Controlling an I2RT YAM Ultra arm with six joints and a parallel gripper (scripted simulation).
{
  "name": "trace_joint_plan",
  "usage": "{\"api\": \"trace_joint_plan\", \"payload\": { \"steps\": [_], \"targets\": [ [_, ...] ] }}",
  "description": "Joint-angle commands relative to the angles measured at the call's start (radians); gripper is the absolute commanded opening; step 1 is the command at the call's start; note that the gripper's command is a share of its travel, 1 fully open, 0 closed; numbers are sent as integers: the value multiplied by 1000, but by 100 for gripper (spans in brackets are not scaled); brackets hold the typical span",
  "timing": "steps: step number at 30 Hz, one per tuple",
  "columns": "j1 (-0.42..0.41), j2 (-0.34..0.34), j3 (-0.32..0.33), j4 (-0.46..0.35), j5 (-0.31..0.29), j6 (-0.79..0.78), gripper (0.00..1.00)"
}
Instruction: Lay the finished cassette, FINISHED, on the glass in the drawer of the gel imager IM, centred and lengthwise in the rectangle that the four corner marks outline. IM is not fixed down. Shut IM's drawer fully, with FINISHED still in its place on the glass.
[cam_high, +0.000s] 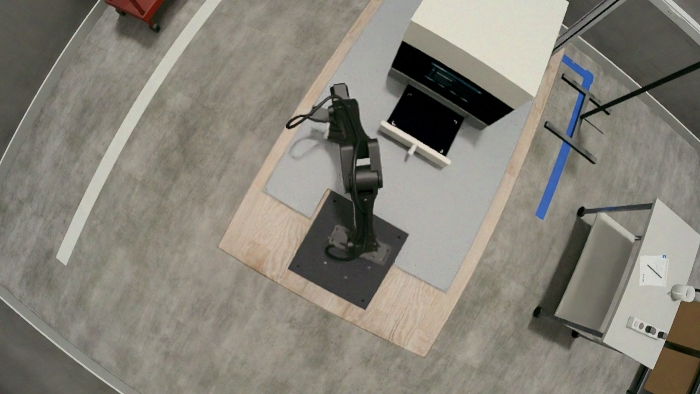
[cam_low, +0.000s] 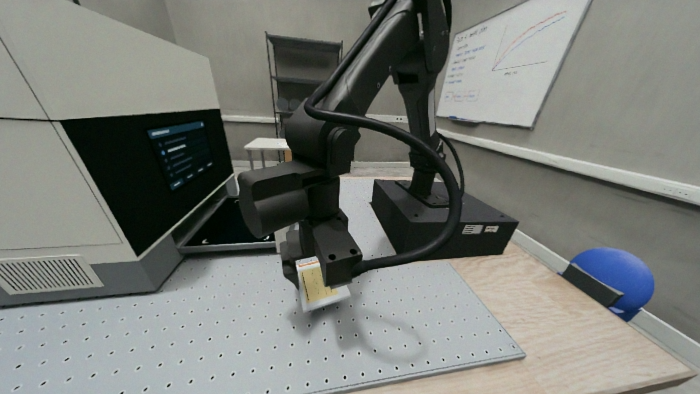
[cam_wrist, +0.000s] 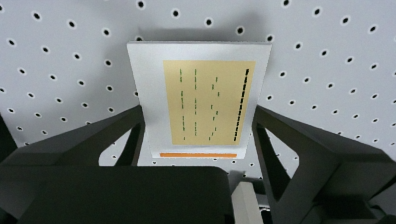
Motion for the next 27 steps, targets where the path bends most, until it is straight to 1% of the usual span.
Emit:
{"api": "trace_joint_plan", "payload": {
  "steps": [1, 27],
  "targets": [
    [6, -38, 34, -37, -9, 6, 0],
    [6, -92, 84, -140, -9, 6, 0]
  ]
}}
